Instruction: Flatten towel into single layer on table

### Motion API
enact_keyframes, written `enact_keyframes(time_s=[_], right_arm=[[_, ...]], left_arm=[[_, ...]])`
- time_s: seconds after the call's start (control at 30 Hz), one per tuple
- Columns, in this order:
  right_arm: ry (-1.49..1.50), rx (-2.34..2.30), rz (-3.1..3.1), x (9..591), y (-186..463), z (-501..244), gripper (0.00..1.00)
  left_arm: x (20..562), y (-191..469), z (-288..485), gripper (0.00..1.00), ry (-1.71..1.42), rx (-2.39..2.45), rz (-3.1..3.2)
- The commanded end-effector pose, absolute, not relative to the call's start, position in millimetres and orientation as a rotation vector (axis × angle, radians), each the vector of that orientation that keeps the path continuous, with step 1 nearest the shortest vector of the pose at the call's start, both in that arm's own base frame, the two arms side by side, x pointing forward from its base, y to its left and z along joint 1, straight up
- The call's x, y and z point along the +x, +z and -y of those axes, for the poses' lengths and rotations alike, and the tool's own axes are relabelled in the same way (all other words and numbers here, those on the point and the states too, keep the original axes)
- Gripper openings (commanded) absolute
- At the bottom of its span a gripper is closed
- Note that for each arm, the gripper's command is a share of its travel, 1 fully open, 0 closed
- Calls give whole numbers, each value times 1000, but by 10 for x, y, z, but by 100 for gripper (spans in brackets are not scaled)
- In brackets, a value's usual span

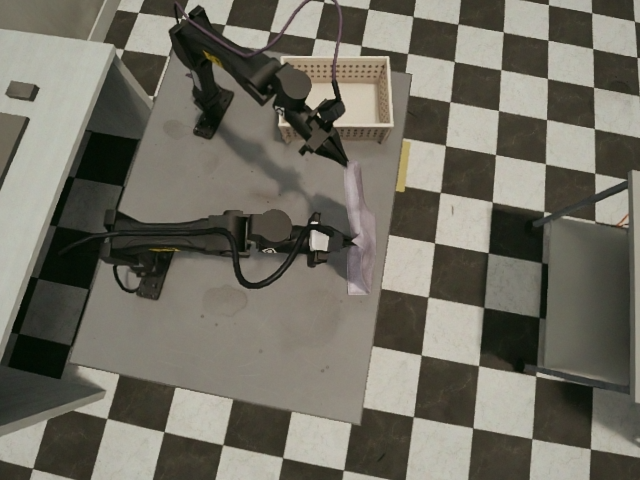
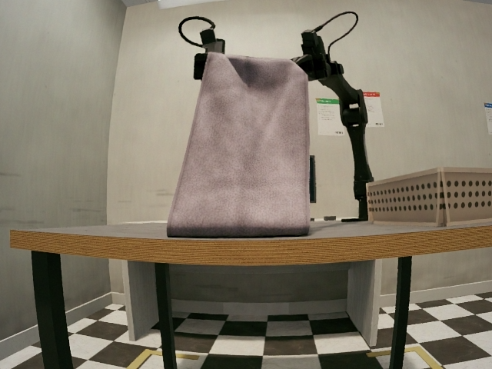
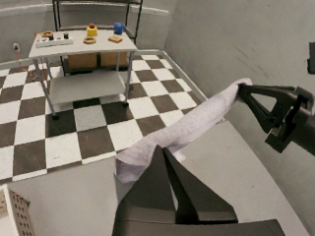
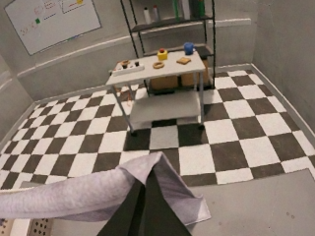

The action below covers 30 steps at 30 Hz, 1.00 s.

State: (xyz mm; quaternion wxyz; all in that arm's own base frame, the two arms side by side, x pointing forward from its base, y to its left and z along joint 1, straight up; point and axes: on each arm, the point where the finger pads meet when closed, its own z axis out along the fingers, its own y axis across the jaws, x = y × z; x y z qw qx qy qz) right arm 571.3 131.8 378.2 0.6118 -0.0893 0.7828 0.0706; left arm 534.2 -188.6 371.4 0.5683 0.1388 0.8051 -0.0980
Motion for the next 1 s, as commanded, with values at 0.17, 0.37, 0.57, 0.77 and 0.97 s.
enact_keyframes(time_s=[0.17,0.37,0.57,0.77,0.97], right_arm=[[117,-215,-2071,5243,3375,-1091,0],[113,-222,-2136,5114,3334,-1058,0],[95,-235,-2293,4844,3101,-979,0],[74,-247,-2476,4514,2611,-882,0],[69,-242,-2496,4265,2324,-804,0]], left_arm=[[4853,3452,2014,0,-234,405,-2061],[4732,3413,2082,0,-240,438,-2109],[4526,2929,2243,0,-231,528,-2280],[4168,2566,2333,0,-221,619,-2400],[3915,2333,2484,0,-234,696,-2424]])
